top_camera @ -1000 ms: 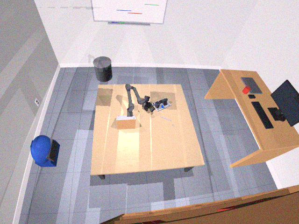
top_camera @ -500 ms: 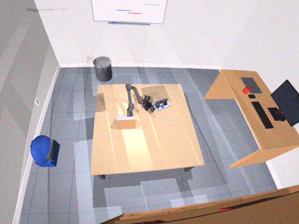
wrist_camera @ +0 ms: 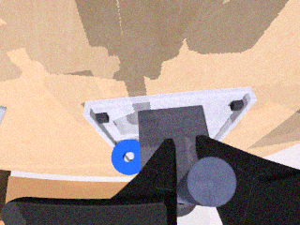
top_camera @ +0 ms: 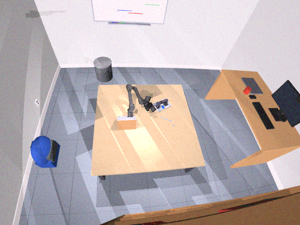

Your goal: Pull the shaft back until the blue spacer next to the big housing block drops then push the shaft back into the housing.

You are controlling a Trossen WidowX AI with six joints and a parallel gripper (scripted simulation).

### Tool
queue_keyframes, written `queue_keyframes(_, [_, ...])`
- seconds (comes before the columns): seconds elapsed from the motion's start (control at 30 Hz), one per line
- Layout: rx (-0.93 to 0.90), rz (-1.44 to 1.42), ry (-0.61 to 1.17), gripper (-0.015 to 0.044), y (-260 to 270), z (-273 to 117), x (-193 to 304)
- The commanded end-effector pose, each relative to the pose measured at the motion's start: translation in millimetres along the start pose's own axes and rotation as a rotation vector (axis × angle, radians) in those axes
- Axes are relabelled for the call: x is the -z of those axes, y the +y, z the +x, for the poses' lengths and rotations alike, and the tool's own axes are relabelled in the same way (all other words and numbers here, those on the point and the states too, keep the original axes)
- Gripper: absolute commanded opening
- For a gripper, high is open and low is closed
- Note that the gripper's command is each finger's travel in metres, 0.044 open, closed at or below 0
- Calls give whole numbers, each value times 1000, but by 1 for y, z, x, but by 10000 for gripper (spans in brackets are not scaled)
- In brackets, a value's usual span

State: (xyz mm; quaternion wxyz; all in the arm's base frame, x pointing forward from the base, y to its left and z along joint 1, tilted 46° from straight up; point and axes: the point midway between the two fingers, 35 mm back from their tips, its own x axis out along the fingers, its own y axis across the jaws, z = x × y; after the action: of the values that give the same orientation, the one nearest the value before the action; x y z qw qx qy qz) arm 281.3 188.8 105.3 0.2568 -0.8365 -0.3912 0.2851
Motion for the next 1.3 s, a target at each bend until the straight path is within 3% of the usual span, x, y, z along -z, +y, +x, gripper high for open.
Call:
queue_keyframes(0.0, [0, 2, 1, 0, 0, 2, 2])
queue_keyframes(1.27, [1, 2, 2, 0, 0, 10, 11])
